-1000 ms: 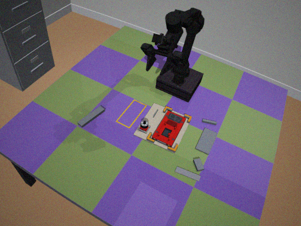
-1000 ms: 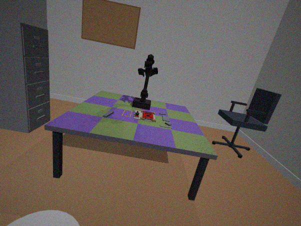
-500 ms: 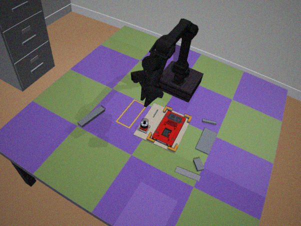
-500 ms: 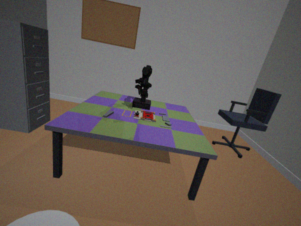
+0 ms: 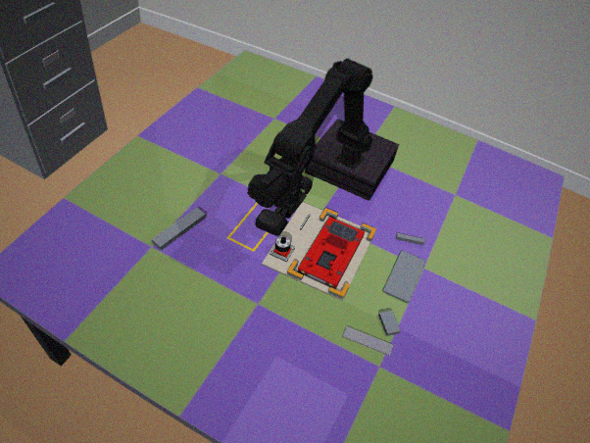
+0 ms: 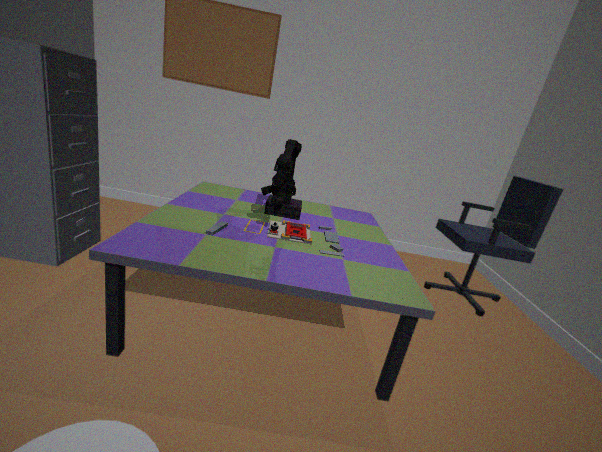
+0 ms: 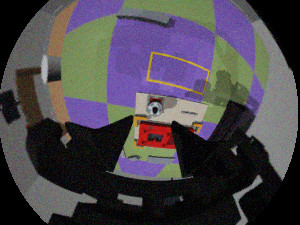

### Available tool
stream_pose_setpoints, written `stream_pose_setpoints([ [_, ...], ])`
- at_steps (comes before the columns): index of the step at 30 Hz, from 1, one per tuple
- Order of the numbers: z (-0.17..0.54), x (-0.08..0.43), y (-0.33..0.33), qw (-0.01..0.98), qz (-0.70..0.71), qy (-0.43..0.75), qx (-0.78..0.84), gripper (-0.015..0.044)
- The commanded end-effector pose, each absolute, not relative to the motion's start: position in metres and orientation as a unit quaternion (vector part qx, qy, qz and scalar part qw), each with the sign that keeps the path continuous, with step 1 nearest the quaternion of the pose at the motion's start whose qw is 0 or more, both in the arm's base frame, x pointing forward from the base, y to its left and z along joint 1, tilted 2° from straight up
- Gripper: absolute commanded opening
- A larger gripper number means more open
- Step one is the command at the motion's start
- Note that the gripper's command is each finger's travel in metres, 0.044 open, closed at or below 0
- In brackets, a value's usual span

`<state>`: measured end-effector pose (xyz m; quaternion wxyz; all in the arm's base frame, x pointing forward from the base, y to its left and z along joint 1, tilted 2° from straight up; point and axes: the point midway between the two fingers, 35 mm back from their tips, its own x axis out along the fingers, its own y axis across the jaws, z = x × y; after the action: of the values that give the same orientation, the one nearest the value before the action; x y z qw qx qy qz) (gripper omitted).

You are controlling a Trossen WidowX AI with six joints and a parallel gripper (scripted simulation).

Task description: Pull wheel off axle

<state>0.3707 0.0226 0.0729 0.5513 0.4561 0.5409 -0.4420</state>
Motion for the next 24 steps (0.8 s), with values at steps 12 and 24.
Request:
stream_pose_setpoints([
  [12,0.052,0.366,0.03,0.533,-0.459,0.539,0.463,0.03],
  [24,-0.007,0.363,0.028,0.533,-0.459,0.539,0.463,0.03],
])
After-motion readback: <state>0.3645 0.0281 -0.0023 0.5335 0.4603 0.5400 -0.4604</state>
